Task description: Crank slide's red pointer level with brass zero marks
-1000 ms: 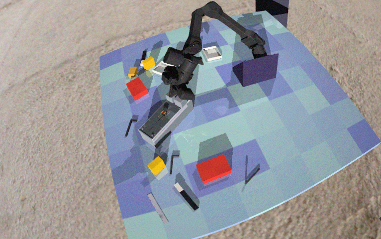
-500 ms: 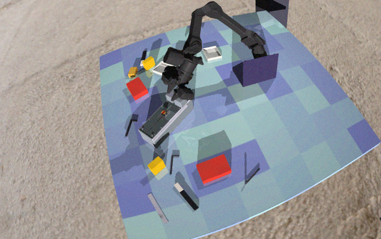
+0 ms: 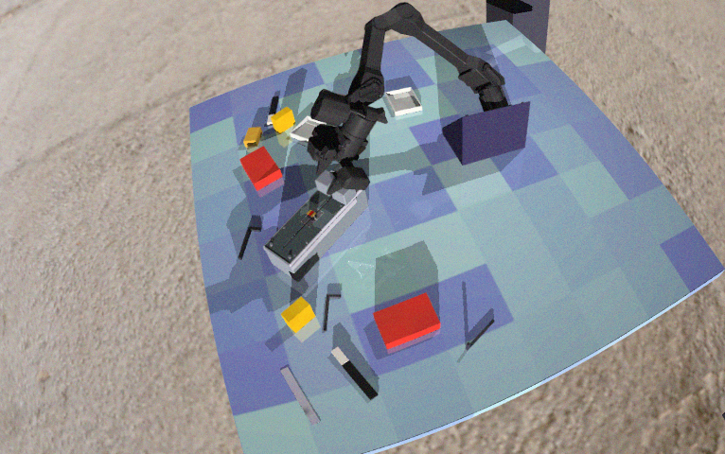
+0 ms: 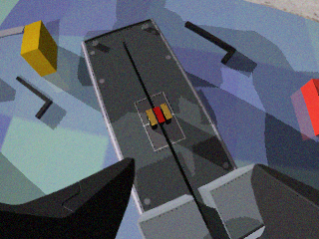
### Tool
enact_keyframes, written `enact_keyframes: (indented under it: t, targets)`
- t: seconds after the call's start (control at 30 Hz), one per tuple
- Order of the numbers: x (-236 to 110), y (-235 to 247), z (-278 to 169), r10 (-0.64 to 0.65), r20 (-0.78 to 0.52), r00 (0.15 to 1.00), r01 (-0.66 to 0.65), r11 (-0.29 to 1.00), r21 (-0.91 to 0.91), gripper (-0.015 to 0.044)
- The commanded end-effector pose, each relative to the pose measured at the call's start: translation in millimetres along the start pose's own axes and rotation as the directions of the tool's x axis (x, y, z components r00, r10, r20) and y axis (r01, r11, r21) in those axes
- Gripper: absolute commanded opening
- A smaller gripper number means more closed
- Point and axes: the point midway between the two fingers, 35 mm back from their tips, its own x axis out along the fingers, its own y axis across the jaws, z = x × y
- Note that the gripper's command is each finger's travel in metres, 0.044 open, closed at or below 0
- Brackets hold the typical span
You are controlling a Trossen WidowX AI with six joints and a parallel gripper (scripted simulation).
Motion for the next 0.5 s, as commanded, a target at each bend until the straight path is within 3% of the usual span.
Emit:
enact_keyframes:
  t: [0.0, 0.27, 0.47]
  targets:
    - [0.1, -0.1, -0.1, 0.000, 0.000, 1.000, 0.000, 1.000, 0.000, 0.0204]
    - [0.1, -0.1, -0.1, 0.000, 0.000, 1.000, 0.000, 1.000, 0.000, 0.0000]
    - [0.1, -0.1, -0.1, 0.000, 0.000, 1.000, 0.000, 1.000, 0.000, 0.0000]
